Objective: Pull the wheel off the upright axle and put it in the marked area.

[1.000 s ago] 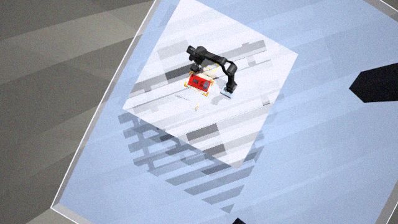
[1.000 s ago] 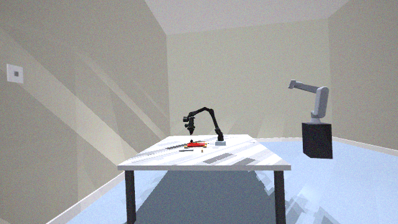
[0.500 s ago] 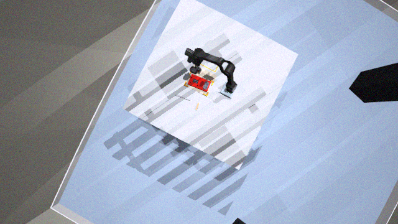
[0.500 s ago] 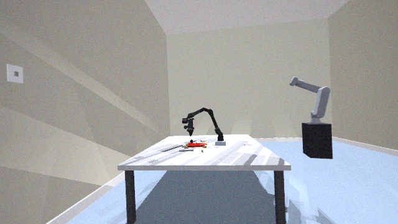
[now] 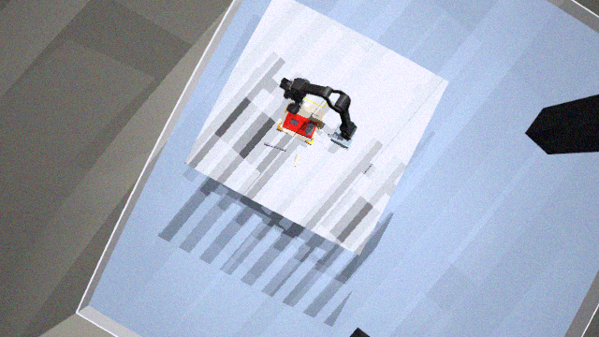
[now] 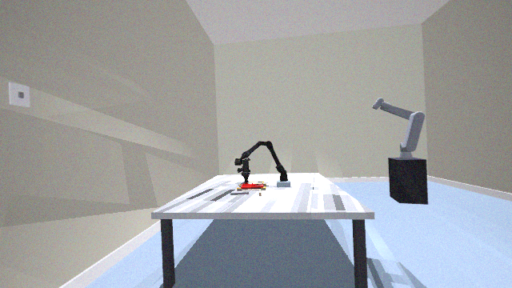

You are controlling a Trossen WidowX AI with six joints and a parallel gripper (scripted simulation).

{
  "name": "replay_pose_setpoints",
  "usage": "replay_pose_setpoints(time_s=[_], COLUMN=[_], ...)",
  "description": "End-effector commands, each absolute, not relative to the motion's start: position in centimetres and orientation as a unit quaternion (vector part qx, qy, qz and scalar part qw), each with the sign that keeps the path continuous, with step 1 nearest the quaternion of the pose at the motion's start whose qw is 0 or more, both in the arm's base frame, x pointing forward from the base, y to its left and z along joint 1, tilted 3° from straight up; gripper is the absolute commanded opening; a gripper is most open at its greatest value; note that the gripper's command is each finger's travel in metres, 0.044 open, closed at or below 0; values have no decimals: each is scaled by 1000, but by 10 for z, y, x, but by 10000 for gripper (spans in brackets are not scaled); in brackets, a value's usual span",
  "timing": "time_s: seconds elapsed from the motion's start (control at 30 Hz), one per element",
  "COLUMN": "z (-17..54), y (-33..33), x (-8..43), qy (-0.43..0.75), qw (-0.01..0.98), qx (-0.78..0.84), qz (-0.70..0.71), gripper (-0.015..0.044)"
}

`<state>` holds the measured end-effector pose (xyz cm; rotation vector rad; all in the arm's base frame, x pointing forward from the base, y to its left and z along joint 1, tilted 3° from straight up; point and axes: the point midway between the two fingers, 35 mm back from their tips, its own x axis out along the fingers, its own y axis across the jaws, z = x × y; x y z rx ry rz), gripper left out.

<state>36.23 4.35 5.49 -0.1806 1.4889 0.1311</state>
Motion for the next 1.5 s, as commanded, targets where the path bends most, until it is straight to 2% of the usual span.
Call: replay_pose_setpoints(time_s=[0.0,0.1,0.37,0.53,0.57,1.47], z=[55,55,55,56,56,65], y=[43,43,43,43,43,44], x=[362,362,362,362,362,362], qy=[676,676,676,676,676,676], qw=[730,730,730,730,730,730], qx=[-82,-82,-82,-82,-82,-83], qz=[60,60,60,60,60,60], gripper=[274,195,142,10,0,0])
